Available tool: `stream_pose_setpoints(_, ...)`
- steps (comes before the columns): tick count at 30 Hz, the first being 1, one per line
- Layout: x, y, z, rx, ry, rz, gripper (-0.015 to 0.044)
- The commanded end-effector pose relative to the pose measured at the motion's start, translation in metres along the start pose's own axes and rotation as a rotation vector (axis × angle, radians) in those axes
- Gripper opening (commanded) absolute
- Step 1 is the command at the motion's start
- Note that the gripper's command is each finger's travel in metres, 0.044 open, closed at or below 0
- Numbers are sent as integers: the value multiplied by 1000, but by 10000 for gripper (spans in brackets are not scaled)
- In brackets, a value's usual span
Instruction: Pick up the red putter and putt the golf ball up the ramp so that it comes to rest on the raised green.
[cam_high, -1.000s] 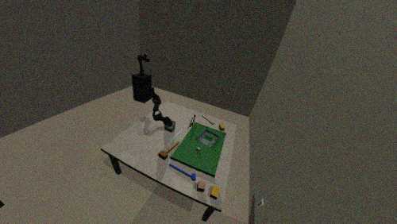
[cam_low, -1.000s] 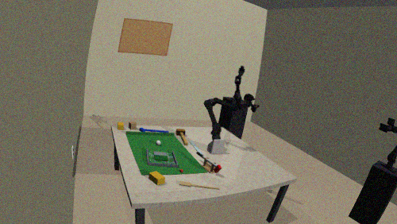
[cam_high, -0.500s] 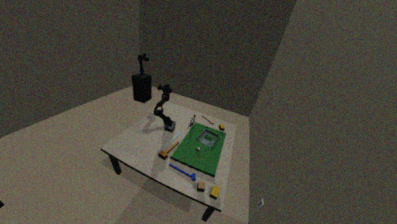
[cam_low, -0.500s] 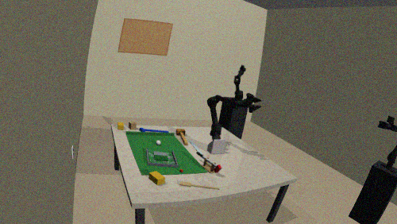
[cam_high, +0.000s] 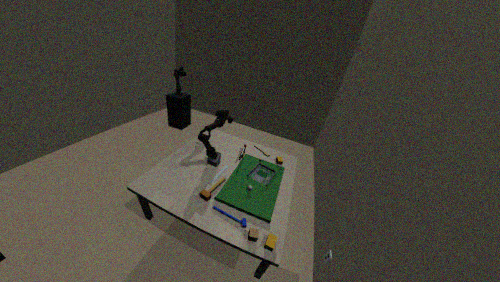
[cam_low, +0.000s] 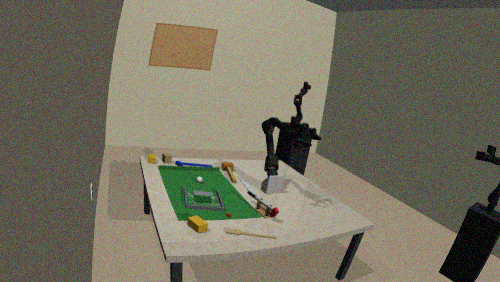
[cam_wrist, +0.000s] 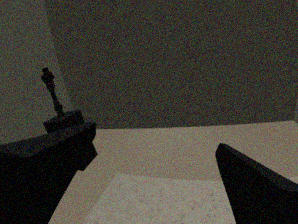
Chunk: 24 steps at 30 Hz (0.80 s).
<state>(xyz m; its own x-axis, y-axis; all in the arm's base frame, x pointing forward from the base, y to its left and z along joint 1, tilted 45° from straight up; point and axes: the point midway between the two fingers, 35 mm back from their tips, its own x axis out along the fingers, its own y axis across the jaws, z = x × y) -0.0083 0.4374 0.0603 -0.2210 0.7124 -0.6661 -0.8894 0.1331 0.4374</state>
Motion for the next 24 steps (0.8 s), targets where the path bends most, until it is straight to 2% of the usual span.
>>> stream_pose_setpoints(1, -3, -77, -9, -58, 91, -211, 440)
stream_pose_setpoints(8, -31, -186, -45, -133, 341, -463, 440)
stream_pose_setpoints(14, -76, -262, -92, -184, 646, -576, 440)
stream_pose_setpoints(19, -126, -309, -140, -211, 944, -557, 440)
stream_pose_setpoints(24, -181, -336, -190, -227, 1238, -409, 440)
